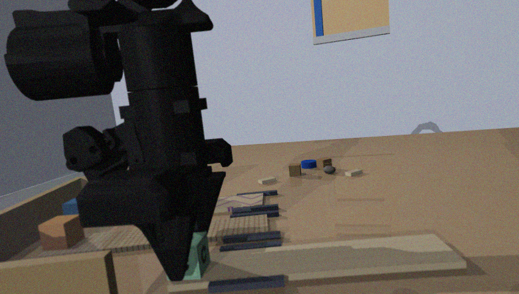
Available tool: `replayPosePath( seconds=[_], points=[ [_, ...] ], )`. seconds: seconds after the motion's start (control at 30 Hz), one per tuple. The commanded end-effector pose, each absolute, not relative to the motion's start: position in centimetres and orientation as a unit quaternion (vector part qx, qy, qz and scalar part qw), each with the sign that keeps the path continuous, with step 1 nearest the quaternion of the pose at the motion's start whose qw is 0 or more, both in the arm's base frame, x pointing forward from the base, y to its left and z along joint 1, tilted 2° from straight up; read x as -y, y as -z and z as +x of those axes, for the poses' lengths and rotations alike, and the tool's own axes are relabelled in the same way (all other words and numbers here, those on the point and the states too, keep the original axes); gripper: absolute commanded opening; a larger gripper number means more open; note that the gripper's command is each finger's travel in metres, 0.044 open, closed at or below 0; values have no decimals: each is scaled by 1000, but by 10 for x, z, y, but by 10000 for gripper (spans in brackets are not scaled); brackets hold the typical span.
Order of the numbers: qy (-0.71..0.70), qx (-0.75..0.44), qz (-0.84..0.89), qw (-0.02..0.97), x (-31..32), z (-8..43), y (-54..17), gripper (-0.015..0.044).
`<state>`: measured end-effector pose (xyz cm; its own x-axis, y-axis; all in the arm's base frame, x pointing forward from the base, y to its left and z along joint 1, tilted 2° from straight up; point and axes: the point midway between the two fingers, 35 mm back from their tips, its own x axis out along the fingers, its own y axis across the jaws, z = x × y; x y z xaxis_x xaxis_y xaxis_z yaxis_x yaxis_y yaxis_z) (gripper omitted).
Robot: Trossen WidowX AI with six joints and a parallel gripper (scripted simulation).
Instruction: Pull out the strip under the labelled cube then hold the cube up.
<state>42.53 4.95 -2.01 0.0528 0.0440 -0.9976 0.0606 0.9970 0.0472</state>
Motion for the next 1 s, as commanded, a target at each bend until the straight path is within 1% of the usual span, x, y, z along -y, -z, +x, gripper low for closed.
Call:
replayPosePath(
  seconds=[0.0,0.07,0.3,0.43,0.97],
  points=[
    [6,-688,38,725,-50,425,20,198],
    [6,-688,38,725,-50,425,20,145],
    [6,-688,38,725,-50,425,20,98],
    [6,-688,38,725,-49,423,18,0],
    [8,-691,38,722,-41,364,-18,0]
  ],
)
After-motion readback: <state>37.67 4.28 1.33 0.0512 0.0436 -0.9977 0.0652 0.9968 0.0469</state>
